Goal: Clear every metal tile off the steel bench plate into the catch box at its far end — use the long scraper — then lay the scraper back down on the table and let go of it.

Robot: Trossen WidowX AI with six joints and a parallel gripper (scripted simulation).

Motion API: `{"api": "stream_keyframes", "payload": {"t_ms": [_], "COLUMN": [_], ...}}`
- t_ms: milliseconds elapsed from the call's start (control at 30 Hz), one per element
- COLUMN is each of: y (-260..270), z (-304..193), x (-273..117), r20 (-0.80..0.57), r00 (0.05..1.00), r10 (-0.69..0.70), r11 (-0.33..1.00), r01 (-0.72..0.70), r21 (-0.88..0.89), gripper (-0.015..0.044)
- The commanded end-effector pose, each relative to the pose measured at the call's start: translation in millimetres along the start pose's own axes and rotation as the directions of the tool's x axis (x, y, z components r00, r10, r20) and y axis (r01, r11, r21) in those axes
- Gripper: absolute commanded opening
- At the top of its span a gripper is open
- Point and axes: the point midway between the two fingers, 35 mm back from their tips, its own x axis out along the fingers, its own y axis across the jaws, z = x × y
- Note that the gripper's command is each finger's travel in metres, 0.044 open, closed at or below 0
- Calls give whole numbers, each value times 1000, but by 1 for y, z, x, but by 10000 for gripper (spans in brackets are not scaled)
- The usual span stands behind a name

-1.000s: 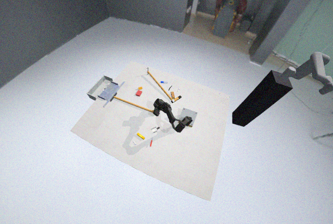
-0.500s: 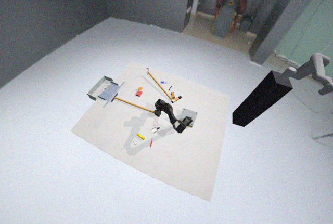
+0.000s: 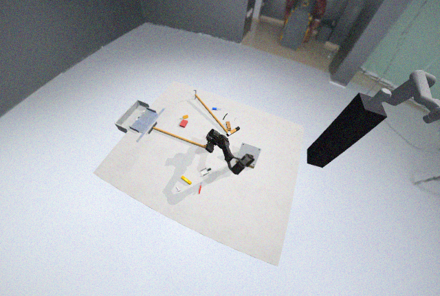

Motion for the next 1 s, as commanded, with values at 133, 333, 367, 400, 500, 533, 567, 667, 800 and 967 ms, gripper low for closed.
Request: {"api": "stream_keyframes", "payload": {"t_ms": [133, 333, 367, 400, 500, 533, 567, 667, 800, 967], "y": [-12, -18, -19, -20, -24, -24, -24, -25, -26, -28], "z": [-2, -3, -3, -3, -3, -3, -3, 0, 5, 12], "x": [-3, -3, -3, -3, -3, -3, -3, -1, 2, 7], "r20": [4, 4, 4, 4, 5, 5, 5, 5, 6, 7], "r00": [1000, 1000, 1000, 1000, 1000, 1000, 1000, 1000, 1000, 1000], "r10": [-14, -18, -18, -19, -21, -21, -21, -22, -22, -23], "r11": [1000, 1000, 1000, 1000, 999, 999, 999, 999, 999, 999], "r01": [14, 18, 18, 19, 21, 21, 21, 21, 22, 23], "r21": [17, 20, 21, 22, 24, 24, 24, 24, 25, 25], "gripper": [0, 0, 0, 0, 0, 0, 0, 0, 0, 0]}}
